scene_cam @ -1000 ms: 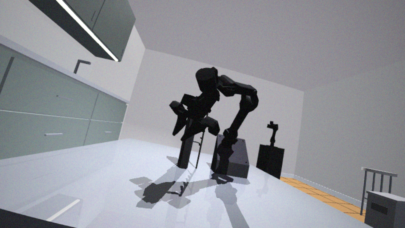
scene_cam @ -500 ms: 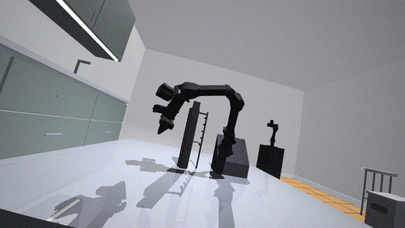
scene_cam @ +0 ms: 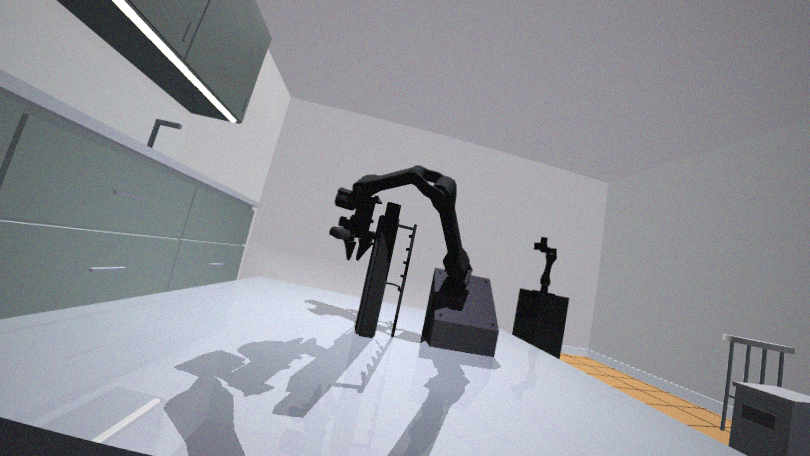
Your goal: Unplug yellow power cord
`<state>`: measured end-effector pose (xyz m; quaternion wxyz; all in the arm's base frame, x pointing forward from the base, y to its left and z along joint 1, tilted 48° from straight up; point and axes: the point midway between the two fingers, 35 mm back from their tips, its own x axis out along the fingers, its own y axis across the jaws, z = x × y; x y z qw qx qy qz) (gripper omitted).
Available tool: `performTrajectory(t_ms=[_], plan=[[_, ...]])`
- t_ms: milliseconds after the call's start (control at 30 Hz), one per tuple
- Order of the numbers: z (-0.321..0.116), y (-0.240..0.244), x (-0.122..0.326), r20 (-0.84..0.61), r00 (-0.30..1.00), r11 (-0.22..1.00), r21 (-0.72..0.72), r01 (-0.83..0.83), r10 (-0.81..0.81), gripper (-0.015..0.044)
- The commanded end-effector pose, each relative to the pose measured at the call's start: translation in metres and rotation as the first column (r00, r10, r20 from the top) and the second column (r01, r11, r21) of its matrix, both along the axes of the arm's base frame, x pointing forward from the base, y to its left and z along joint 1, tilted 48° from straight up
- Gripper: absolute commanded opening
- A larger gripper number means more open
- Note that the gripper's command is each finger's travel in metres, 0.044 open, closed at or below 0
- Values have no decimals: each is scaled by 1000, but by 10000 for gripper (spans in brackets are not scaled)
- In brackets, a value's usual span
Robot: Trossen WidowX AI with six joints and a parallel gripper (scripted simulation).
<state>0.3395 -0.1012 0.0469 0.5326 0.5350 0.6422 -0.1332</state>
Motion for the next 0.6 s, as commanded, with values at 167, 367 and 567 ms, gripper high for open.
performTrajectory(t_ms=[167,367,567], plan=[[-43,-37,-75,-389,859,874,213,437,-334,160],[-44,-38,-75,-388,859,874,213,437,-334,160],[-39,-34,-75,-389,859,874,213,437,-334,160]])
